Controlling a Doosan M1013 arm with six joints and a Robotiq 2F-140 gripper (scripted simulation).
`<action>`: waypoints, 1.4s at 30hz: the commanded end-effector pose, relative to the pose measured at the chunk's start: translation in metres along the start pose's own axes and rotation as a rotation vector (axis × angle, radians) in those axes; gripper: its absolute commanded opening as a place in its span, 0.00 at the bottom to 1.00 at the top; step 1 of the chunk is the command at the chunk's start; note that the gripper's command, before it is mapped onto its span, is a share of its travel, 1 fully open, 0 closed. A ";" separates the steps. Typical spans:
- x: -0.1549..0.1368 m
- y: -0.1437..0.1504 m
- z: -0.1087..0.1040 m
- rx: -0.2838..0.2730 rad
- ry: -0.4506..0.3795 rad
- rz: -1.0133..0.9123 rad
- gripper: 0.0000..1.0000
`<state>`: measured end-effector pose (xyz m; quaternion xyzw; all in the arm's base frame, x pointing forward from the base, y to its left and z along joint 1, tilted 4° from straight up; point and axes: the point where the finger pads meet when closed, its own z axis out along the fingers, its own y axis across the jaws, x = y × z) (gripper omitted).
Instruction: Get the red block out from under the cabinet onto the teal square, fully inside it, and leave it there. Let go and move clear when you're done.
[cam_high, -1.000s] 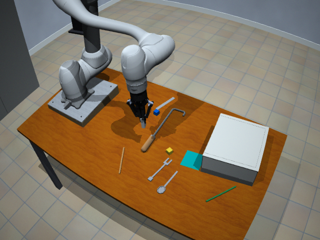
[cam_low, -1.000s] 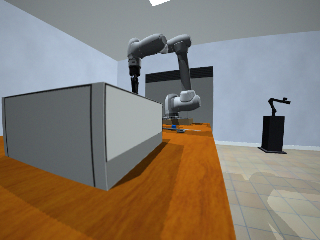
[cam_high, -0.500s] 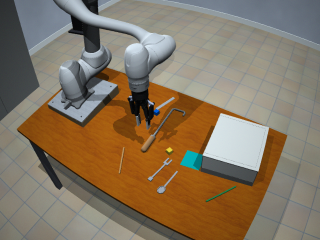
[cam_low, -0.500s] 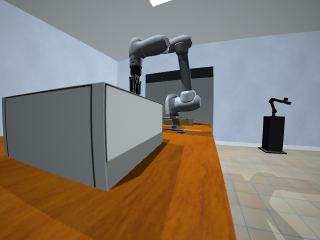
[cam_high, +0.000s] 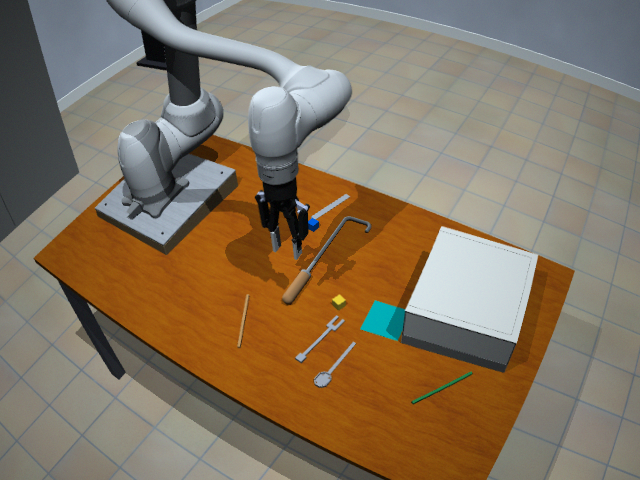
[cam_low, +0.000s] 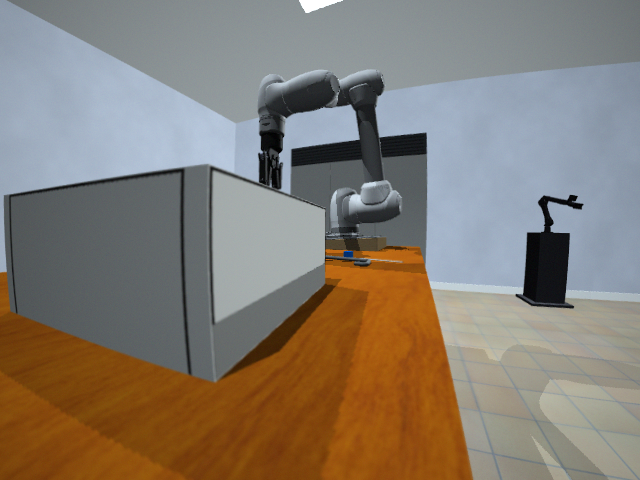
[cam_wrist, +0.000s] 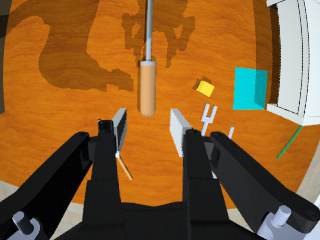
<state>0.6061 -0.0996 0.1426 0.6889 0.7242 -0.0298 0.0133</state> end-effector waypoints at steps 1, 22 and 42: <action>0.000 0.000 0.000 0.000 0.000 0.000 0.34; 0.000 0.000 0.003 0.000 0.000 0.000 0.34; 0.000 0.000 0.046 0.000 0.000 0.000 0.34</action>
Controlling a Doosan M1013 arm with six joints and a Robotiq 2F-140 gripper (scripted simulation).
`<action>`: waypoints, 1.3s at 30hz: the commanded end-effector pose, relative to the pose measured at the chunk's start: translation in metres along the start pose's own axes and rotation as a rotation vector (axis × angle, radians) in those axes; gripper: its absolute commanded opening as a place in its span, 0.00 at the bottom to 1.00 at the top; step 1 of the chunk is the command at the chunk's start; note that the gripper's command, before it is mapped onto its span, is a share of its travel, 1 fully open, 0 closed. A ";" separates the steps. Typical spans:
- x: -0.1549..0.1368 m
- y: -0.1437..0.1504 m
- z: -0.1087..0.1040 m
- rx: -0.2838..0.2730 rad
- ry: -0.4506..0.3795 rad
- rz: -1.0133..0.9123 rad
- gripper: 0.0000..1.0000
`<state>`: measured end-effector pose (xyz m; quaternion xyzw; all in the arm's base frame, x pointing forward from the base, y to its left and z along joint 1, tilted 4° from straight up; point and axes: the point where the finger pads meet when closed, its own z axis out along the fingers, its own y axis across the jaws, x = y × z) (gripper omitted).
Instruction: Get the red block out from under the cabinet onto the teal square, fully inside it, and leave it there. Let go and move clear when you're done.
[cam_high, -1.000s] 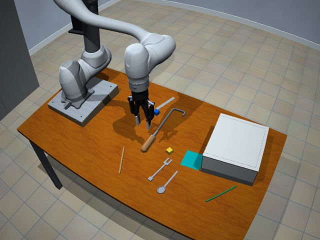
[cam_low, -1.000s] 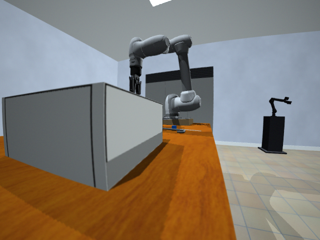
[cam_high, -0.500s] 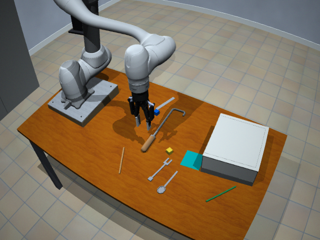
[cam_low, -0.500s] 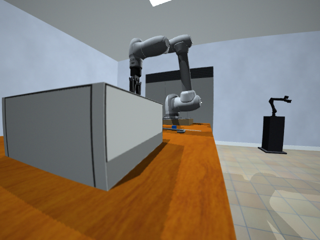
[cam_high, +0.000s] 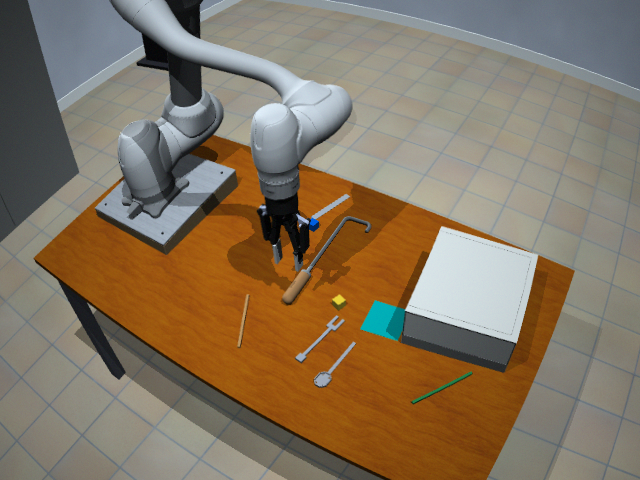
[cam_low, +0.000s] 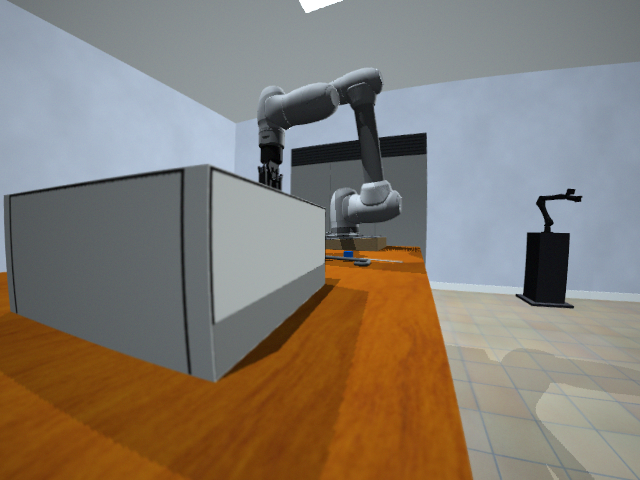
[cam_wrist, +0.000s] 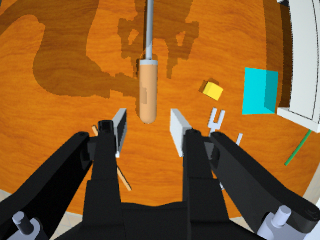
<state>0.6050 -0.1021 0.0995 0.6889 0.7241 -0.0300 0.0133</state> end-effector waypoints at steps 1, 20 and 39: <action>0.000 0.000 0.003 0.000 0.000 0.000 0.34; 0.000 0.000 0.058 0.000 0.000 0.000 0.34; 0.000 0.000 0.073 0.000 0.000 0.000 0.34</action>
